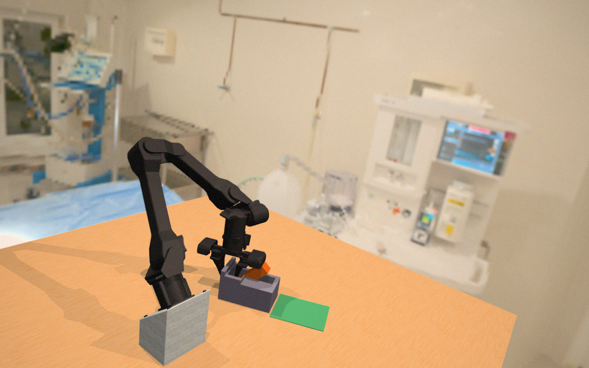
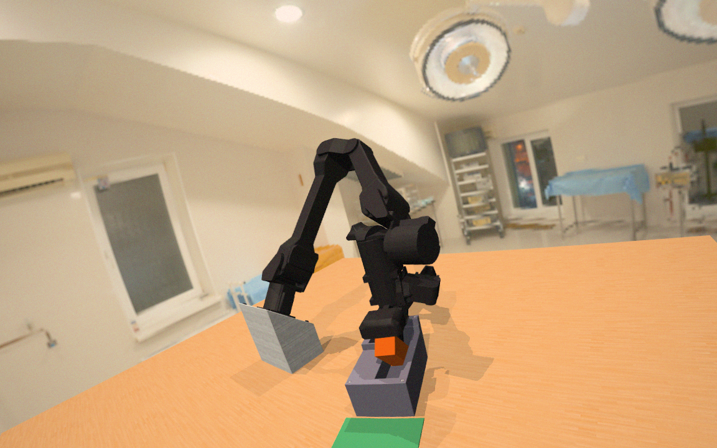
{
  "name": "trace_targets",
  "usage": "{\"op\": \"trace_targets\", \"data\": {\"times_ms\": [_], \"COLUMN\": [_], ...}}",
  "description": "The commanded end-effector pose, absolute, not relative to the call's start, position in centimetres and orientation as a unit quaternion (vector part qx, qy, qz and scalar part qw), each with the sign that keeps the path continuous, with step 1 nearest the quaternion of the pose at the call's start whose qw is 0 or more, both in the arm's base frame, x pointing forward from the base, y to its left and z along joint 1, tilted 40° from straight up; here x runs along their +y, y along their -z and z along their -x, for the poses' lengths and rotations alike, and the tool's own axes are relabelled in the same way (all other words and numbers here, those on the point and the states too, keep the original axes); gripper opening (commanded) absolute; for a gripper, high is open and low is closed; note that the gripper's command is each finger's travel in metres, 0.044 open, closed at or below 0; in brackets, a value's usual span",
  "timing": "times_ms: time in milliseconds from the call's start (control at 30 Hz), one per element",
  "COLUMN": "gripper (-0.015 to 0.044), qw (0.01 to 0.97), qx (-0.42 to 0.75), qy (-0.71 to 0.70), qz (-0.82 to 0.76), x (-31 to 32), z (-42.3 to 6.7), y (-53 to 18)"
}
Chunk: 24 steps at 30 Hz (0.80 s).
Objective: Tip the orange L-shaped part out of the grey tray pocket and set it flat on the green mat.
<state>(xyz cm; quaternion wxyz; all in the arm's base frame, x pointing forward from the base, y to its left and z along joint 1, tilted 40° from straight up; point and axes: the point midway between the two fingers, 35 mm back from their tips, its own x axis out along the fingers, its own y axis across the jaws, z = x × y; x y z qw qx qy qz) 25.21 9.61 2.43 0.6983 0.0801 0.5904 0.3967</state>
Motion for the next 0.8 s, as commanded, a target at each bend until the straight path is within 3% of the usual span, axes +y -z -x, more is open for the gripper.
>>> {"op": "trace_targets", "data": {"times_ms": [0, 500, 767], "gripper": [0.0180, 0.0180, 0.0180], "qw": [0.698, 0.695, 0.695], "qx": [0.590, 0.597, 0.599], "qy": [-0.397, -0.392, -0.390], "qz": [-0.080, -0.081, -0.079], "x": [9.6, 9.2, 3.1], "z": [-25.2, -24.5, -25.3], "y": [-2.4, -4.0, -9.7]}}
